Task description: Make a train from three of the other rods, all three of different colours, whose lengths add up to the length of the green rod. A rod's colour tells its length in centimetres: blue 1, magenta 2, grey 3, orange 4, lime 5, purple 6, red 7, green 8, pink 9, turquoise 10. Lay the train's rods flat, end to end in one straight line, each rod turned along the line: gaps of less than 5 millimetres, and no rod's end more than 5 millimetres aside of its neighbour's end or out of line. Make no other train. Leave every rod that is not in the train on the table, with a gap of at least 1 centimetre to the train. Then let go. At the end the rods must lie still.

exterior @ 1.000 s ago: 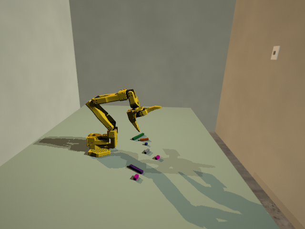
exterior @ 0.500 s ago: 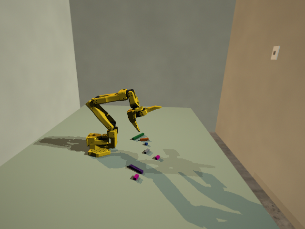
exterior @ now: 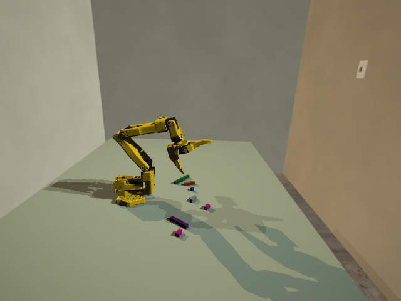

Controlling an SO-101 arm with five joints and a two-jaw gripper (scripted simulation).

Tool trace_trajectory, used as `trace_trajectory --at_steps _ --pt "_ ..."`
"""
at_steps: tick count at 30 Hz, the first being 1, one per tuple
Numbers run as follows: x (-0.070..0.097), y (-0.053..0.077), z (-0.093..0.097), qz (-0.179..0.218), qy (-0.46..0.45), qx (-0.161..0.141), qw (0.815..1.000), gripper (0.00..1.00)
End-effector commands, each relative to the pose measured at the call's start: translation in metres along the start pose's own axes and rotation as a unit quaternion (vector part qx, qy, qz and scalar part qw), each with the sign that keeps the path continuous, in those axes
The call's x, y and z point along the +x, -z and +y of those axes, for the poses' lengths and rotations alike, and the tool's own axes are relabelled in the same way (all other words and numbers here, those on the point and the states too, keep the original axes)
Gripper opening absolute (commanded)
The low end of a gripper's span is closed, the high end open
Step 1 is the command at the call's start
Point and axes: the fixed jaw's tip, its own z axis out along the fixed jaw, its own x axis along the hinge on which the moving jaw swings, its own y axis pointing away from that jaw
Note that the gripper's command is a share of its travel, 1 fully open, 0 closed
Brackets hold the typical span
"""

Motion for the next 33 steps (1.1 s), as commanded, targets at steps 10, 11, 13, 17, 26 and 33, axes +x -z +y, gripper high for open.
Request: trace_trajectory --at_steps 10,11,13,17,26,33 --pt "0.043 0.011 0.002 0.043 -0.143 0.05 0.987 1.0" --pt "0.043 0.011 0.002 0.043 -0.143 0.05 0.987 1.0" --pt "0.048 0.012 0.004 0.049 -0.161 0.053 0.984 1.0" --pt "0.065 0.016 0.012 0.072 -0.223 0.065 0.97 1.0" --pt "0.08 0.019 0.021 0.094 -0.28 0.075 0.953 1.0" --pt "0.08 0.019 0.021 0.094 -0.28 0.075 0.953 1.0"
